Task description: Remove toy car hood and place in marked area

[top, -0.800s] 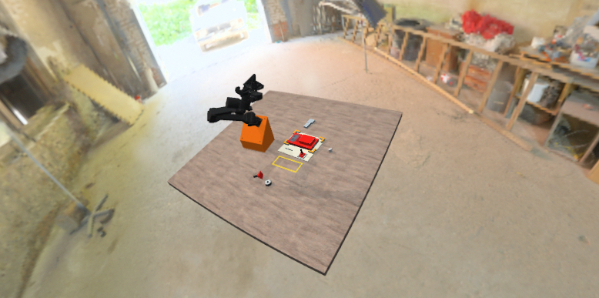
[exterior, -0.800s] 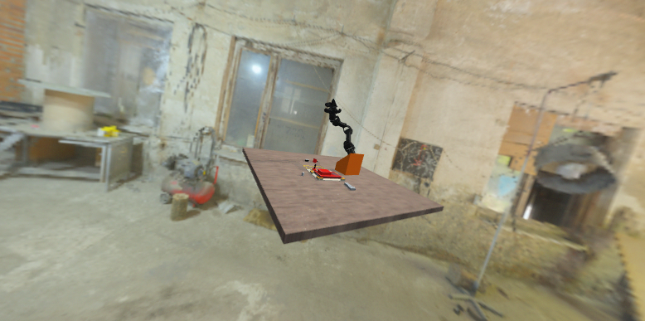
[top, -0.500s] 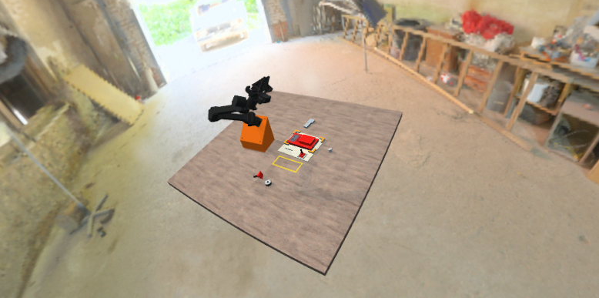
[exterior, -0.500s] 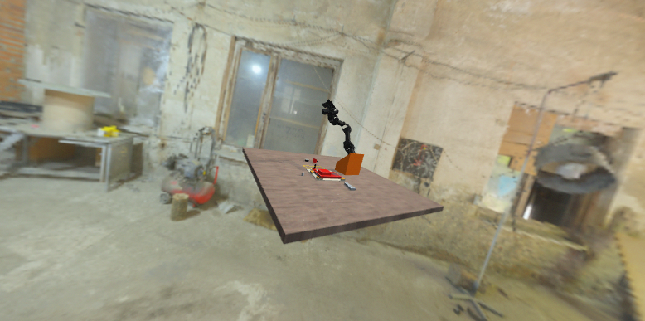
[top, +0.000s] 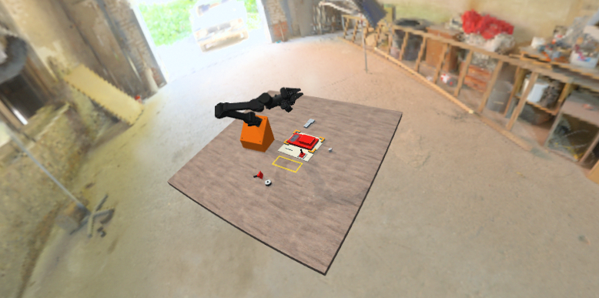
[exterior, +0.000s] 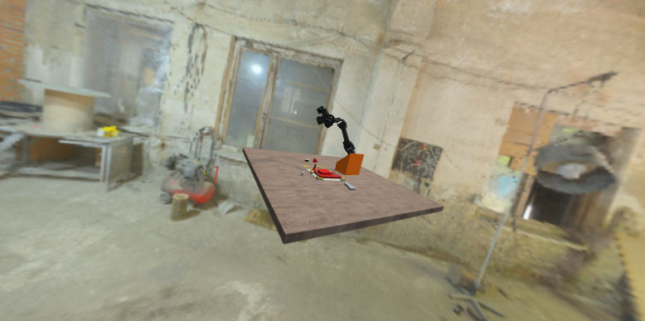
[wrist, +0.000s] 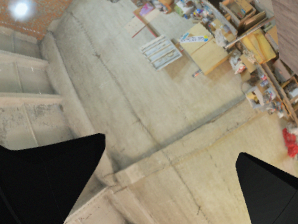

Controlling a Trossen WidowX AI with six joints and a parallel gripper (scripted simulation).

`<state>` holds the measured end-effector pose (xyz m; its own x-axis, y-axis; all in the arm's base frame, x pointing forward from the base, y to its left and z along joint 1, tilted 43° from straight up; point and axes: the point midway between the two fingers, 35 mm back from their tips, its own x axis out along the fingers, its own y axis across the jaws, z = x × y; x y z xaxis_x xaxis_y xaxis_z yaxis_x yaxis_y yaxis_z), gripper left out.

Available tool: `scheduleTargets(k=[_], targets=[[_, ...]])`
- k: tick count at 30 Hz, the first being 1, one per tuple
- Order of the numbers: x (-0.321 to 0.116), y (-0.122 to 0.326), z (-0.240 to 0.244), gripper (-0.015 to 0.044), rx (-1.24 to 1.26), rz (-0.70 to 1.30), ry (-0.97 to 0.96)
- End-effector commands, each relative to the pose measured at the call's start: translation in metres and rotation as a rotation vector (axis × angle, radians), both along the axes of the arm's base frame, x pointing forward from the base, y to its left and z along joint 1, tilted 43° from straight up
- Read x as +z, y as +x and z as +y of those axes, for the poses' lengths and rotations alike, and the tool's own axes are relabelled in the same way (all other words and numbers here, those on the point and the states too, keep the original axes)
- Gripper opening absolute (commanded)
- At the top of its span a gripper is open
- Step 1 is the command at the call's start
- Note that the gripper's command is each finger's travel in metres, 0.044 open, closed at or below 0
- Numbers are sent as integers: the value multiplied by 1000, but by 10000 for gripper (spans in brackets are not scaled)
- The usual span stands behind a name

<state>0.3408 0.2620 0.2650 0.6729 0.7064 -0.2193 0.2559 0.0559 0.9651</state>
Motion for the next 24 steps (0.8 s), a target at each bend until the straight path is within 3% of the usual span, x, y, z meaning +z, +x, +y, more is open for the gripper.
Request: scheduleTargets(k=[1,14,24], targets=[[-42,18,-4,440,-55,40,-182],[-192,34,-48,440,-53,206,-934],[-282,8,-111,440,223,364,-1618]])
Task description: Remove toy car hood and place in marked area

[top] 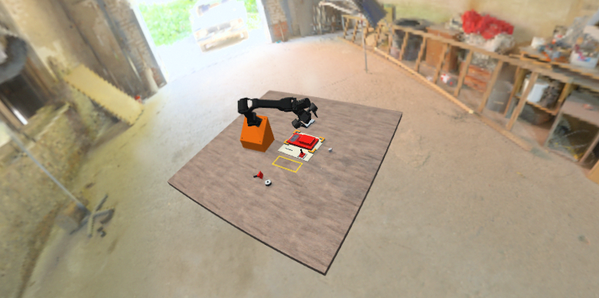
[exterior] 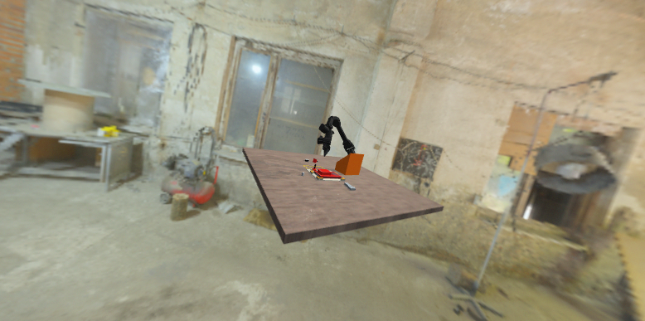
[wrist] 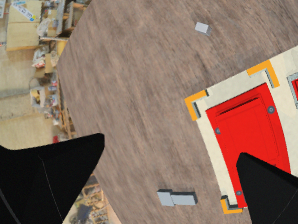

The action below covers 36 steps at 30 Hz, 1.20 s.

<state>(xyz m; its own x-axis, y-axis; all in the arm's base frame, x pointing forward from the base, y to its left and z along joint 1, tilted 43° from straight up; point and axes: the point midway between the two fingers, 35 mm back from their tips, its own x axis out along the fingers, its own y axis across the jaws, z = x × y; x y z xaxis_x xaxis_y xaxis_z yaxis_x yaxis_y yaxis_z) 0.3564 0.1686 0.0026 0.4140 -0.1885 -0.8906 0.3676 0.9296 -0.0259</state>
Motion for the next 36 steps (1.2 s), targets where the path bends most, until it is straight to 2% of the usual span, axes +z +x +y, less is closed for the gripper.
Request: scheduleTargets(k=[1,6,8,36], targets=[[-26,-11,-25,440,101,130,-244],[-50,-25,-63,440,291,369,-595],[-53,-27,-68,440,322,408,-644],[-65,-23,-75,440,322,408,-643]])
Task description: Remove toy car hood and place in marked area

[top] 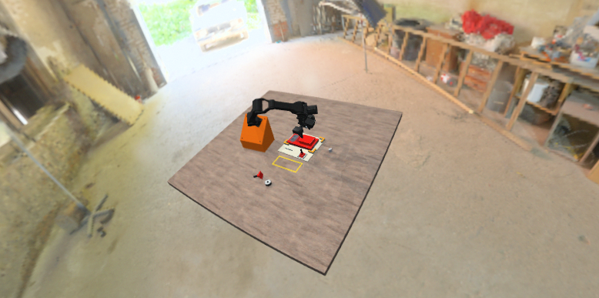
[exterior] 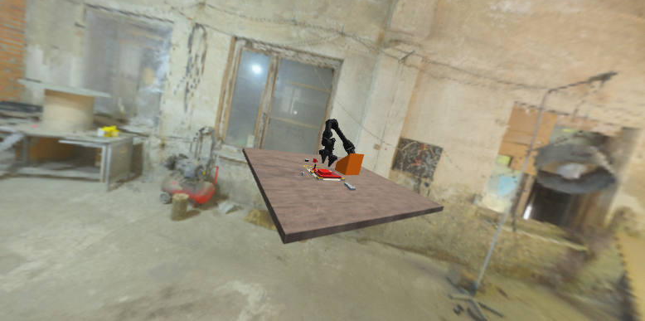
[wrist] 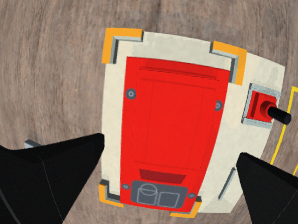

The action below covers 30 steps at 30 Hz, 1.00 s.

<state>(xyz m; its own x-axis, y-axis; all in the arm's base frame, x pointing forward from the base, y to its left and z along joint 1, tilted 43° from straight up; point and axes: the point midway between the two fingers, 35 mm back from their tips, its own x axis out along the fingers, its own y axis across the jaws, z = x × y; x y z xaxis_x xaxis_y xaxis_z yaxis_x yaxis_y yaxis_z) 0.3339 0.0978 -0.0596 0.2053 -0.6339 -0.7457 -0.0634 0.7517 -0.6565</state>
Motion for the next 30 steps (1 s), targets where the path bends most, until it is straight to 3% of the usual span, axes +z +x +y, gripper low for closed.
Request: scheduleTargets(k=[1,30], targets=[[-3,-1,-4,440,1,5,-9],[-19,4,-17,440,1,5,-10]])
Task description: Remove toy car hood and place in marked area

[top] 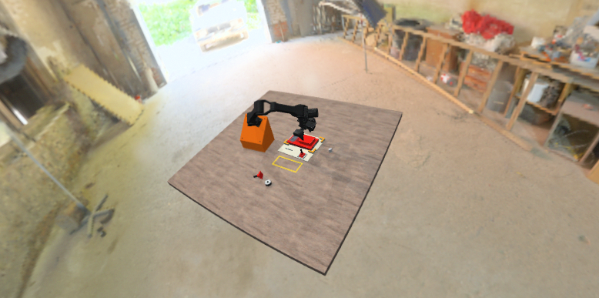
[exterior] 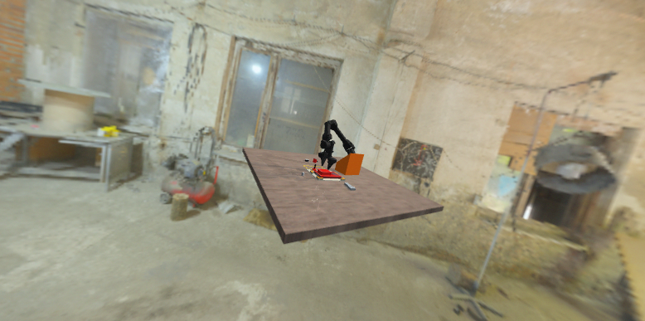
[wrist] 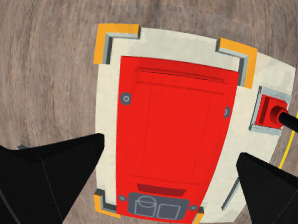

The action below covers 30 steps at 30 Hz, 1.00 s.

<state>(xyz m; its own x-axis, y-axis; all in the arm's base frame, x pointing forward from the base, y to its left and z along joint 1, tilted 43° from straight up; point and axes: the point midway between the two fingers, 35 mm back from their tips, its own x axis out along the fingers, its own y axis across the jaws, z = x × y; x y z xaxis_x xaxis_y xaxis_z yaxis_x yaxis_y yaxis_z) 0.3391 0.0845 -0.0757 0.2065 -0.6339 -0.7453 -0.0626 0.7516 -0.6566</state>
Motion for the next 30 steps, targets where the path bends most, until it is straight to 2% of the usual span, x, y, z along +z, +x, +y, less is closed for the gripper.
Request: scheduleTargets(k=[1,30], targets=[[-3,-1,-5,440,1,6,-10],[-17,1,-16,440,1,6,-11]])
